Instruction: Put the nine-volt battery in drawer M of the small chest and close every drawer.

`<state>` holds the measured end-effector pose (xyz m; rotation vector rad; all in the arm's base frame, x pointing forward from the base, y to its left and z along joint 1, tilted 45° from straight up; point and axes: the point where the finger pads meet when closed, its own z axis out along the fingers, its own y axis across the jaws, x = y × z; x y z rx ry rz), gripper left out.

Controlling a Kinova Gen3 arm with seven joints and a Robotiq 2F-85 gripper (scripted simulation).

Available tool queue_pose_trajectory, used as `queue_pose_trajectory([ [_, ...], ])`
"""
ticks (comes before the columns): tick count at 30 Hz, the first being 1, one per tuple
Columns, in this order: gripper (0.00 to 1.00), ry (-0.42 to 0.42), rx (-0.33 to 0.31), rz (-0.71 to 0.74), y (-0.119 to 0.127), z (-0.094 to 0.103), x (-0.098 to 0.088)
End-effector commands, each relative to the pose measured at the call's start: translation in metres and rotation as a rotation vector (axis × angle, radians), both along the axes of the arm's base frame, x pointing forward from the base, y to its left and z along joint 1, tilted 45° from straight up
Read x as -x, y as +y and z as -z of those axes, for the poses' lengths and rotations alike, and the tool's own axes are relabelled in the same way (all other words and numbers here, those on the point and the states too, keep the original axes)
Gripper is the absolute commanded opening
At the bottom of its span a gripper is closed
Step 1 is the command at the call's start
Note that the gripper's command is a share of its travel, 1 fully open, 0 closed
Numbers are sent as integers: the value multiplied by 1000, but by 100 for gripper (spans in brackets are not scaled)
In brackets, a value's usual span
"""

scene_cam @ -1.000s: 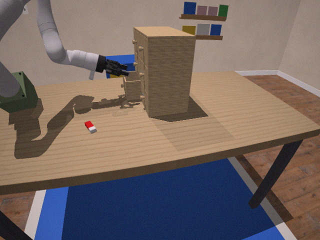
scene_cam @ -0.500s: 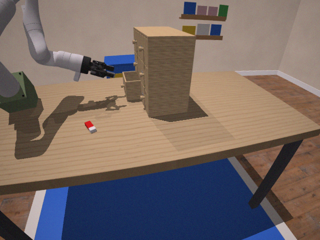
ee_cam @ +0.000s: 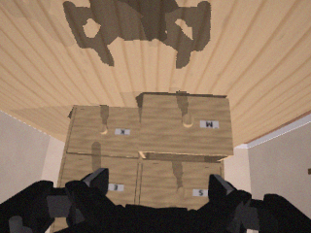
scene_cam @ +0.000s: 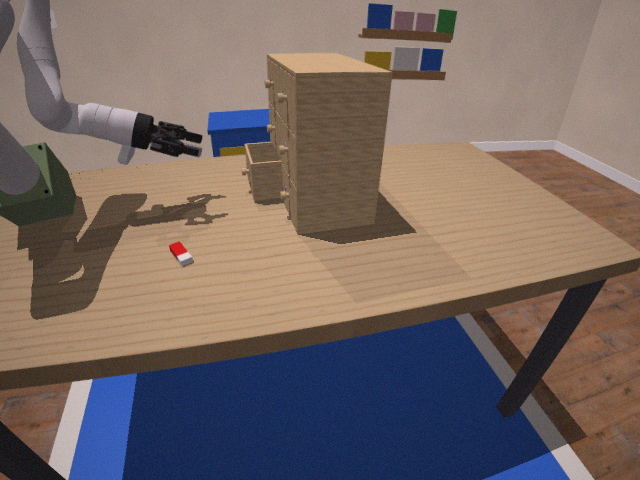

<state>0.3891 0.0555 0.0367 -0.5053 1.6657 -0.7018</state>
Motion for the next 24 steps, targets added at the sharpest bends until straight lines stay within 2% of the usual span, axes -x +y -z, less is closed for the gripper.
queue_pose_trajectory([
  [1,100,2,1,-17,7,0,3],
  [8,100,2,1,-17,6,1,13],
  [24,100,3,1,-16,6,1,14],
])
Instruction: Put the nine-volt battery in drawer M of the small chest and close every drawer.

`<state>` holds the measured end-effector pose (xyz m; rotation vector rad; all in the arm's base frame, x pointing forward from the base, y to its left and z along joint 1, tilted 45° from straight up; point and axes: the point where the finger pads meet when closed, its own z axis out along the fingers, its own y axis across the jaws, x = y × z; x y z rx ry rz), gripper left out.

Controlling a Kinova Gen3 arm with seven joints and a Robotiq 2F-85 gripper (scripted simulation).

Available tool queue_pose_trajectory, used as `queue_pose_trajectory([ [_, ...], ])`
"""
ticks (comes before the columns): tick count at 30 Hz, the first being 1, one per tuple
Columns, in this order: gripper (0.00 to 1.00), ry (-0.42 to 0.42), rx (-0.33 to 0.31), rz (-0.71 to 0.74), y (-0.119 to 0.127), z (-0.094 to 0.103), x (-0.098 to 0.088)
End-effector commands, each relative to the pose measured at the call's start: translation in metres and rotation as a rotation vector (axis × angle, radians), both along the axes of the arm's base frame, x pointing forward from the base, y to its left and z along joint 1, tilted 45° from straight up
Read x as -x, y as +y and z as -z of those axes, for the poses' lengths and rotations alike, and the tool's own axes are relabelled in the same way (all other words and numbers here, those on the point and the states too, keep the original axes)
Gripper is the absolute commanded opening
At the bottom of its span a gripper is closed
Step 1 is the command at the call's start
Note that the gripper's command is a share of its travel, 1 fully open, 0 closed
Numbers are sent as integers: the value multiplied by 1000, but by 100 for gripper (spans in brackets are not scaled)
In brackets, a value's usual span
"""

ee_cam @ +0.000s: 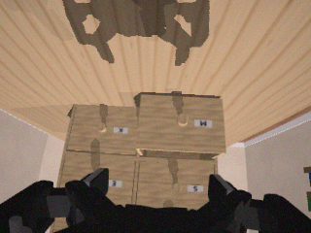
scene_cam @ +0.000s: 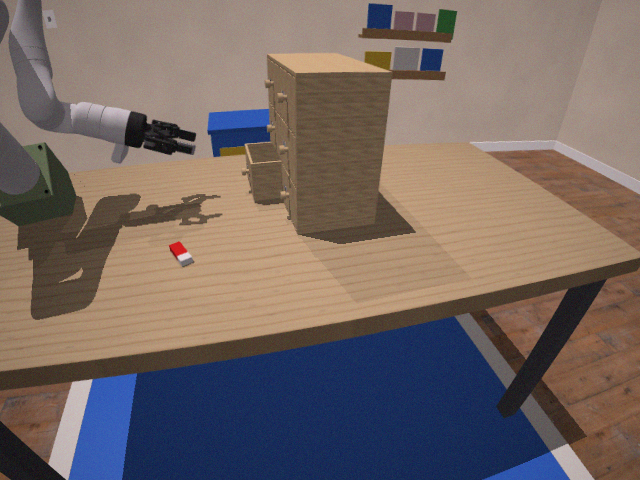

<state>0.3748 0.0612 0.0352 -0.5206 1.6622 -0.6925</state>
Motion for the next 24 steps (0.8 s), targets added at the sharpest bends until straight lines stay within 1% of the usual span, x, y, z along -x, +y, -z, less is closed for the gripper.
queue_pose_trajectory([
  [1,100,0,-1,0,1,0,0],
  [24,100,31,-3,29,2,-1,0],
])
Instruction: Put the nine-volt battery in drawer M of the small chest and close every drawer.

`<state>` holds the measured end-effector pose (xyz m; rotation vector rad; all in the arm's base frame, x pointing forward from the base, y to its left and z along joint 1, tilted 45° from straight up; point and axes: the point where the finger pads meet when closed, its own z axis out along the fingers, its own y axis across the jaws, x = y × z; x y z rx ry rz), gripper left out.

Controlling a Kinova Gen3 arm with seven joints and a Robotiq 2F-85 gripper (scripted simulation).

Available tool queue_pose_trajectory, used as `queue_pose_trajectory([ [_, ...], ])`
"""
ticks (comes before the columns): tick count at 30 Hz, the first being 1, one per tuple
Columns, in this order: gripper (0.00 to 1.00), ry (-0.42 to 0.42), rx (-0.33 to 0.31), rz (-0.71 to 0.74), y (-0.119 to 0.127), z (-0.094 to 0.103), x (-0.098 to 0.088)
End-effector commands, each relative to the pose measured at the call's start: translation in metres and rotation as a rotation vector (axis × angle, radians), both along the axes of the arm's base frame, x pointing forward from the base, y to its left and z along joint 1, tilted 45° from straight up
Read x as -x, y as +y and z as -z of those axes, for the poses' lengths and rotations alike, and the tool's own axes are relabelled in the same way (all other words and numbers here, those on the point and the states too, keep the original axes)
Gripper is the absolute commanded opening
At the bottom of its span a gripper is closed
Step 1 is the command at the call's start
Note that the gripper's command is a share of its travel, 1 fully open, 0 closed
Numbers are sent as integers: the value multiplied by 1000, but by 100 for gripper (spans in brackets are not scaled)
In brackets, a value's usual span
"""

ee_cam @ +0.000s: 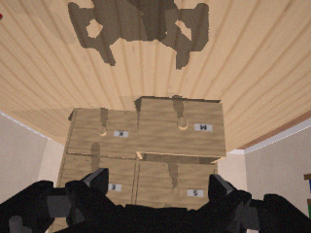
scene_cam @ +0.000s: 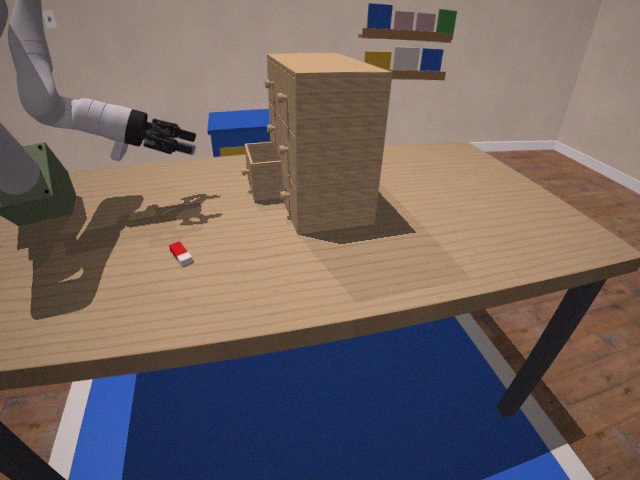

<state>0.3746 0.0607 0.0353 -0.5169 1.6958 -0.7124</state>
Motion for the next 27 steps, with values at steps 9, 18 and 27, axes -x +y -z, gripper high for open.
queue_pose_trajectory([
  [9,100,24,-10,26,3,-2,0],
  [18,100,61,-12,61,4,-3,0],
  [27,100,95,-13,94,5,-4,1],
])
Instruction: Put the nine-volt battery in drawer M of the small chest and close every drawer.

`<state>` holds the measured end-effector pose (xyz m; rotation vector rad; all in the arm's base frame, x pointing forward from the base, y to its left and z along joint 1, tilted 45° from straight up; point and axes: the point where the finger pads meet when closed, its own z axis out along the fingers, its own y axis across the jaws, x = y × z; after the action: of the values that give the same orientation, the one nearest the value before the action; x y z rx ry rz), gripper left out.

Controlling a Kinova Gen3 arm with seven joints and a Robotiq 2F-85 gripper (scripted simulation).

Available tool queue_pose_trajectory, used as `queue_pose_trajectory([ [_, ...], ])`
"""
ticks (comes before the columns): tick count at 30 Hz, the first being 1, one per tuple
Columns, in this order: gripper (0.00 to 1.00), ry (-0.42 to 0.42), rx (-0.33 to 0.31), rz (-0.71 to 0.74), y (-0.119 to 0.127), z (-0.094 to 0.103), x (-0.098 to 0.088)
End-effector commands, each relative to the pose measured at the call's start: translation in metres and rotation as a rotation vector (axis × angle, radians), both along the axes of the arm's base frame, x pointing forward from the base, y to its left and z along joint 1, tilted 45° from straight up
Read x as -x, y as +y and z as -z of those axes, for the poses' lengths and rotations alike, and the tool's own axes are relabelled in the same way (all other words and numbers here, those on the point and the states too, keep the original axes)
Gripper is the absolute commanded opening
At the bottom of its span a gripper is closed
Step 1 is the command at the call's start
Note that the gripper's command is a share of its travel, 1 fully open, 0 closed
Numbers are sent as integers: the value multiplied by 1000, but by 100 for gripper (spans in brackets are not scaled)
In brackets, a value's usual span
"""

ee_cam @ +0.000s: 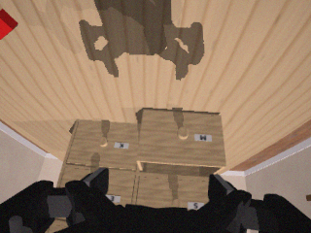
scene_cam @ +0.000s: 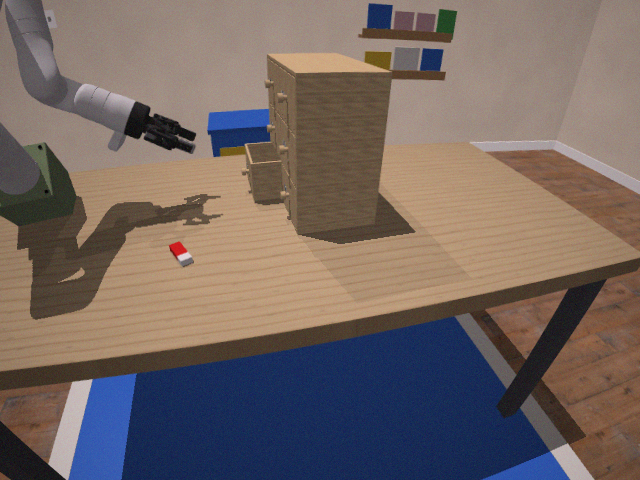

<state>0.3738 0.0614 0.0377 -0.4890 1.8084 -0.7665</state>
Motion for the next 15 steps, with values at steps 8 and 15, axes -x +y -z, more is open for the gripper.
queue_pose_trajectory([
  [8,100,49,-22,51,6,-3,0],
  [15,100,78,-23,80,6,-4,0],
])
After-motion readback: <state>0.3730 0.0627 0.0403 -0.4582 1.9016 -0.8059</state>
